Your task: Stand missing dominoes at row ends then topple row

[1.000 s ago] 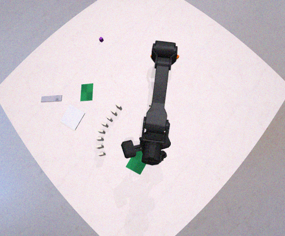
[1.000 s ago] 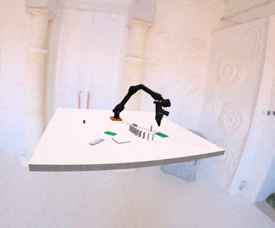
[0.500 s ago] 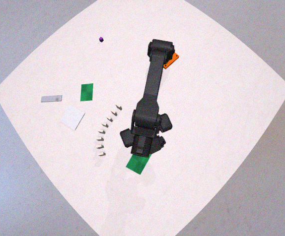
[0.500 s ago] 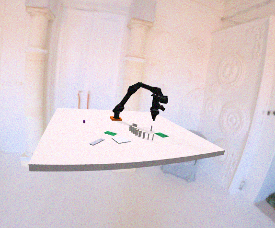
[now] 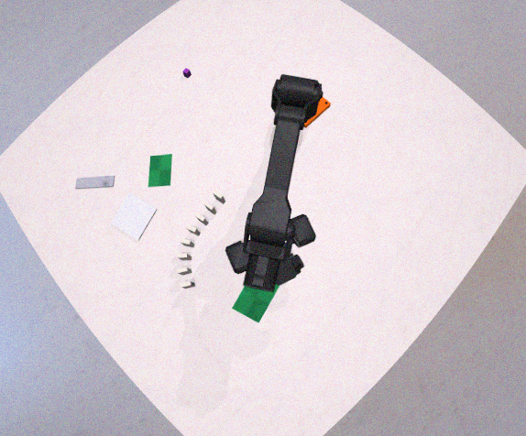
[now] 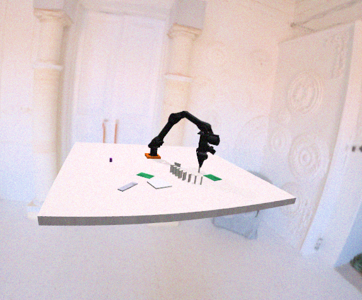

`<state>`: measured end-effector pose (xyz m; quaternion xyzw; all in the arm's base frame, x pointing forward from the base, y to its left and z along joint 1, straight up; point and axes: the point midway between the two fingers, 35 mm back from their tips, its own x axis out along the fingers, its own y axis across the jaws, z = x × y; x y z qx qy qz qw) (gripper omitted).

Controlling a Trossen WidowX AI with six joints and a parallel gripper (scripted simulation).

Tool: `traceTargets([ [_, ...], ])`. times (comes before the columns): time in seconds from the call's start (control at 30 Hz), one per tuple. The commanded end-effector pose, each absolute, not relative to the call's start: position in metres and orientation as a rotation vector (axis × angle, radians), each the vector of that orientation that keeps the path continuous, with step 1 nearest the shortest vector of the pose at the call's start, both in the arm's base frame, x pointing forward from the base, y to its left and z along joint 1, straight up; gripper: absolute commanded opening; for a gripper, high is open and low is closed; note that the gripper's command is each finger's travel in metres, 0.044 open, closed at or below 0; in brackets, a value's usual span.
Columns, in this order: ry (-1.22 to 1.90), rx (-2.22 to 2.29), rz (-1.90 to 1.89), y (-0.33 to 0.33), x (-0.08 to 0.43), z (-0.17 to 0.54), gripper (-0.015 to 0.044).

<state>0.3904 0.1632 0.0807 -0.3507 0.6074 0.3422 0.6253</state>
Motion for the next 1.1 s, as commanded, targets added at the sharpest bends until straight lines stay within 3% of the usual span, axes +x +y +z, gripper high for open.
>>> traceTargets([
  [0.0, 1.384, -0.805, 0.793, 0.164, 0.39, 0.071, 0.044],
  [0.4, 1.384, -0.805, 0.793, 0.164, 0.39, 0.056, 0.044],
  [0.83, 1.384, -0.805, 0.793, 0.164, 0.39, 0.056, 0.0107],
  [1.07, 1.384, -0.805, 0.793, 0.164, 0.39, 0.056, 0.0107],
])
